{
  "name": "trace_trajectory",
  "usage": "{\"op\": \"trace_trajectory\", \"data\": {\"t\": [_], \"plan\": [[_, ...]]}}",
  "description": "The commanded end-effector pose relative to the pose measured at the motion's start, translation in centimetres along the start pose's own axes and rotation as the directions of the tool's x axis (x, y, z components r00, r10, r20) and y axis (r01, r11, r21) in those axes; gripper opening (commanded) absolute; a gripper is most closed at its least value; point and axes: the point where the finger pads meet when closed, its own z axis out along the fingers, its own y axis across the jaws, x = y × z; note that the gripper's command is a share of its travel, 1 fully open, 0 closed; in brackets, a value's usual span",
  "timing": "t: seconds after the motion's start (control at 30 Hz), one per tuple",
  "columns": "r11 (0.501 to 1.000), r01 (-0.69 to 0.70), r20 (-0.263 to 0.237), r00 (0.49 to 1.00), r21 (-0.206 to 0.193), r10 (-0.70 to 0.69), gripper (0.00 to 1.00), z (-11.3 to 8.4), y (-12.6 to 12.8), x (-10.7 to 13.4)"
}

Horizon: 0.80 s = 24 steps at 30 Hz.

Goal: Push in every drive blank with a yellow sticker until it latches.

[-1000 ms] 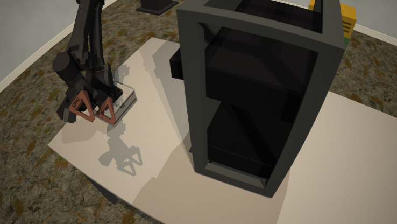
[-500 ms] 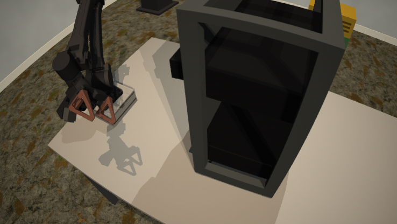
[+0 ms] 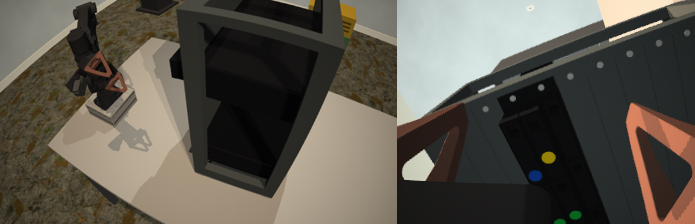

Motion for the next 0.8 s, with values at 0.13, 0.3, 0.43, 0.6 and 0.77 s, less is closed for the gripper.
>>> {"op": "trace_trajectory", "data": {"t": [0.13, 0.3, 0.43, 0.6, 0.77], "plan": [[0.977, 0.195, -0.132, 0.97, -0.088, -0.206, 1.0, -3.4, 3.0, 8.7], [0.959, 0.266, -0.187, 0.941, -0.101, -0.281, 1.0, -4.2, 2.5, 12.0], [0.951, 0.288, -0.203, 0.93, -0.112, -0.306, 1.0, -4.5, 2.5, 13.1], [0.936, 0.312, -0.233, 0.91, -0.163, -0.344, 1.0, -5.3, 3.3, 15.3], [0.93, 0.325, -0.245, 0.9, -0.171, -0.36, 1.0, -5.6, 3.2, 16.2]]}}
